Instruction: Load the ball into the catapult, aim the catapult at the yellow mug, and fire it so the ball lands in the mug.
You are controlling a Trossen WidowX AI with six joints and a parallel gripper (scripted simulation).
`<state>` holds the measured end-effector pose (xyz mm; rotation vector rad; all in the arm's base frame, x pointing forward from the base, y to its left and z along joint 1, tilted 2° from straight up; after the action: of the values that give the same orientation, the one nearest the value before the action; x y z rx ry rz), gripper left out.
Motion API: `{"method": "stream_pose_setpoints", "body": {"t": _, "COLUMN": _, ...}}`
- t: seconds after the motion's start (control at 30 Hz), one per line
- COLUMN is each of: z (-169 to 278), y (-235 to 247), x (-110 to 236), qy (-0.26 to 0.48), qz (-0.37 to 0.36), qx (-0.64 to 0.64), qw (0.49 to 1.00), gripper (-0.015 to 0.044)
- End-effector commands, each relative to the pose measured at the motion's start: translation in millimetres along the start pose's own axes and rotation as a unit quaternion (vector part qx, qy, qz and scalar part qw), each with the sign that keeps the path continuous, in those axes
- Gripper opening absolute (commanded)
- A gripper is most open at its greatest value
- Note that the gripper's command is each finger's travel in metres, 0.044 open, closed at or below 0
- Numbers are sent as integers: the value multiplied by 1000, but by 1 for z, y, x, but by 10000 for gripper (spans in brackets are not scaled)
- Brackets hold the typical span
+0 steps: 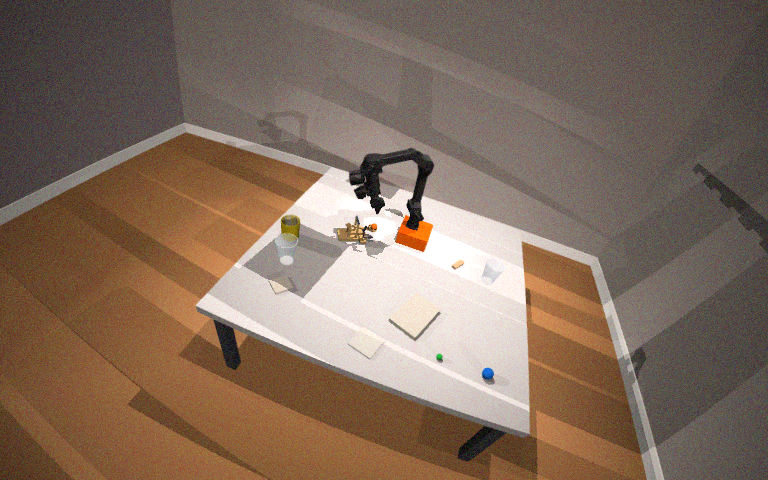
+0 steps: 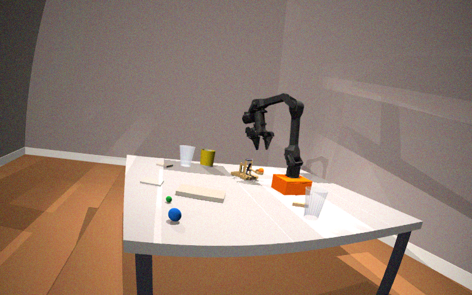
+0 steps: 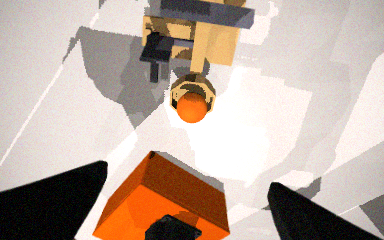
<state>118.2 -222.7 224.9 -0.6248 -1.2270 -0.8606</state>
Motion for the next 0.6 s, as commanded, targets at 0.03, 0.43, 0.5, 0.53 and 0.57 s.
{"method": "stream_pose_setpoints", "body": {"t": 0.03, "z": -26, "y": -1, "x": 6, "qy": -42, "qz": 3, "qx": -9, "qw": 999, "gripper": 440}}
{"method": "stream_pose_setpoints", "body": {"t": 0.43, "z": -107, "y": -5, "x": 67, "qy": -248, "qz": 7, "qx": -37, "qw": 968, "gripper": 440}}
{"method": "stream_pose_setpoints", "body": {"t": 0.5, "z": -119, "y": -6, "x": 78, "qy": -281, "qz": 6, "qx": -42, "qw": 959, "gripper": 440}}
{"method": "stream_pose_setpoints", "body": {"t": 0.53, "z": -125, "y": -6, "x": 84, "qy": -298, "qz": 6, "qx": -44, "qw": 954, "gripper": 440}}
{"method": "stream_pose_setpoints", "body": {"t": 0.57, "z": -131, "y": -6, "x": 90, "qy": -315, "qz": 5, "qx": -46, "qw": 948, "gripper": 440}}
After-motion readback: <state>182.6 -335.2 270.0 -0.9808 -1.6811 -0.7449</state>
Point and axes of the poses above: the point midway between the two fingers, 35 mm back from their tips, its own x axis back along the fingers, its own y axis across the jaws, z = x × y, the point moved 9 cm from there along x, back along the fingers, and after that the axes turned 4 degrees about x, right-handed, at the moved point
